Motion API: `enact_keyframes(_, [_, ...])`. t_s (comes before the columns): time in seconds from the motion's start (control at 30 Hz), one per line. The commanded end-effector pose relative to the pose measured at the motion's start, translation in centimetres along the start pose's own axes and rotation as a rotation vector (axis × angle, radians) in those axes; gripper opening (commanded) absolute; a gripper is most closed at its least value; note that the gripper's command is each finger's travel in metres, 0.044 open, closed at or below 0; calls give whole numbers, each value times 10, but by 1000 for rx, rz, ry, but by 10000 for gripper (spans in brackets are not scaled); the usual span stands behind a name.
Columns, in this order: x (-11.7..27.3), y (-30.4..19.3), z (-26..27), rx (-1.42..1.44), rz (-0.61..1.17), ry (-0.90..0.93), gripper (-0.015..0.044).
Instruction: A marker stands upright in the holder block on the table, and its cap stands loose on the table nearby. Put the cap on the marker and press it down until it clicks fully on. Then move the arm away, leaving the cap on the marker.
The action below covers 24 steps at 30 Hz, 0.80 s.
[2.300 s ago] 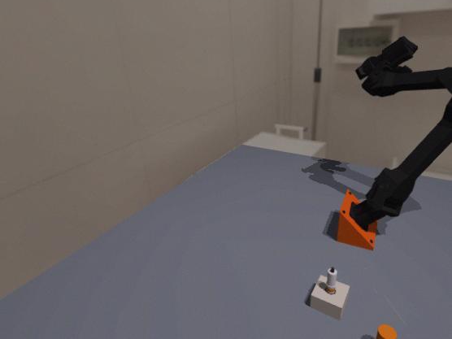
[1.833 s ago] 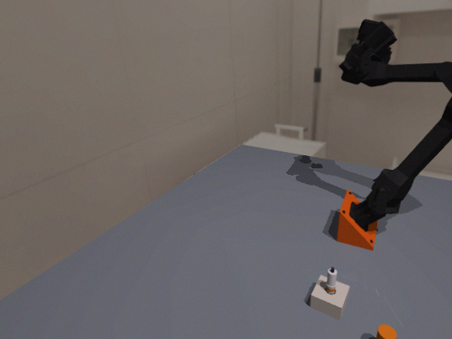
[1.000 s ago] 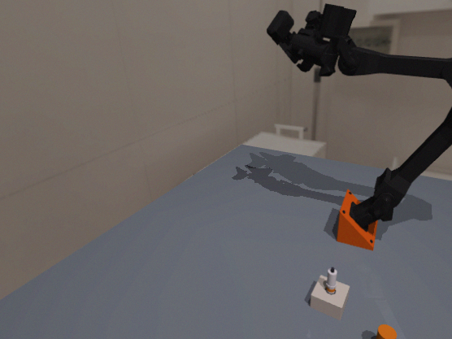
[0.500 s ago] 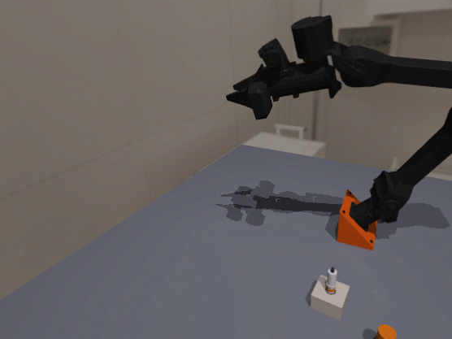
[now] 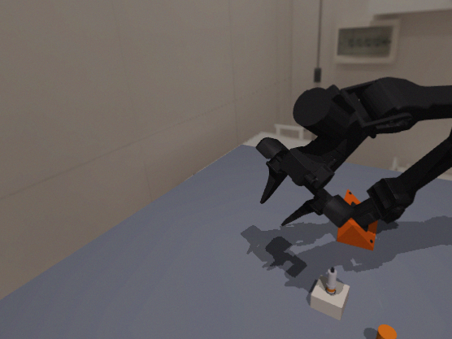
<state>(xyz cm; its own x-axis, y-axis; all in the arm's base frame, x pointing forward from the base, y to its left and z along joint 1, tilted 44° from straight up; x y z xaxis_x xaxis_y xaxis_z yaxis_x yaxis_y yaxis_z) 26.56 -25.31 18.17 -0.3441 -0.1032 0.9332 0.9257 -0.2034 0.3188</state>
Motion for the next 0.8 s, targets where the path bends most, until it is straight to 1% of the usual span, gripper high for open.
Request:
enact_keyframes(0.0, [-9,13,42,168,52,182,245])
enact_keyframes(0.27, [-10,26,148,515,137,609,245])
enact_keyframes(0.33, [-8,26,165,561,147,679,245])
enact_keyframes(0.57, [-12,25,165,567,149,687,245])
enact_keyframes(0.7, [-36,15,182,567,148,688,245])
enact_keyframes(0.77, [-37,14,183,567,148,688,245])
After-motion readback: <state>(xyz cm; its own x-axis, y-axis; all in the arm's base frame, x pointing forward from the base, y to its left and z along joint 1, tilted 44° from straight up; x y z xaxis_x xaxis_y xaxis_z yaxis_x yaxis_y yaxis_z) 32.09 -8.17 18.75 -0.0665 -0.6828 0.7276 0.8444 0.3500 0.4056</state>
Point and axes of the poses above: the point midway between the two fingers, 35 mm back from their tips, its own x axis back along the fingers, its own z axis across the jaws, y = z × x, the point moved 10 cm from there along x, back along the fingers, and after that the axes turned 11 degrees about x, right-handed, at the moved point
